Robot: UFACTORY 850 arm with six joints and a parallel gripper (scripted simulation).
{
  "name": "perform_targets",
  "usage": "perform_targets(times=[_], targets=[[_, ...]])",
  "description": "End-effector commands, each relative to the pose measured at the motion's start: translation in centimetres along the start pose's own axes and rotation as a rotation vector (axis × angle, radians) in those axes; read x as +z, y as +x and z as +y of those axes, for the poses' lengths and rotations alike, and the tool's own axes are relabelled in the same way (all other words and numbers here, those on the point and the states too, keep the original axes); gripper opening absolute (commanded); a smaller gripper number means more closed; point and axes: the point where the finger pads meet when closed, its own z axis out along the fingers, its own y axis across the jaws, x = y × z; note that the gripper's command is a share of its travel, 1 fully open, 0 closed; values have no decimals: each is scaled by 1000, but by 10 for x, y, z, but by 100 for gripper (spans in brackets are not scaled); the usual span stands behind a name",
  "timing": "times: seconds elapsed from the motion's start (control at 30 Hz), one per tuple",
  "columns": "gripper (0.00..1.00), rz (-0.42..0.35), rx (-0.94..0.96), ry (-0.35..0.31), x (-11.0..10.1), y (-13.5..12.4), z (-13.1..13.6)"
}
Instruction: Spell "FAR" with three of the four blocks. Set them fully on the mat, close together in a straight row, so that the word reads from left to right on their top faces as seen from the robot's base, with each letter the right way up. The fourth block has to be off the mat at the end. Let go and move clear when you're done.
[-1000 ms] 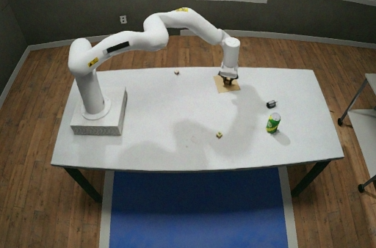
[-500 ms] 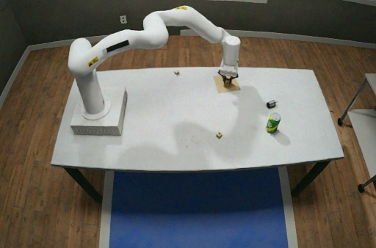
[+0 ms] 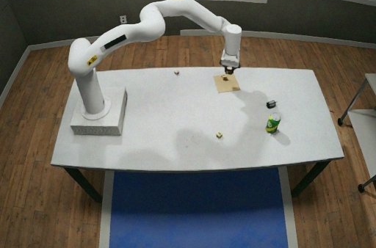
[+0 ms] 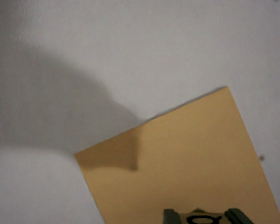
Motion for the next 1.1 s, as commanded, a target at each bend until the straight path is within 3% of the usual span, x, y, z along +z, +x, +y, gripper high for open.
perform_targets(times=[0.0, 0.3, 1.07], targets=[[23, -1, 0, 1, -10, 0, 0], [23, -1, -13, 1, -10, 1, 0], [23, 0, -560, 2, -11, 26, -16]])
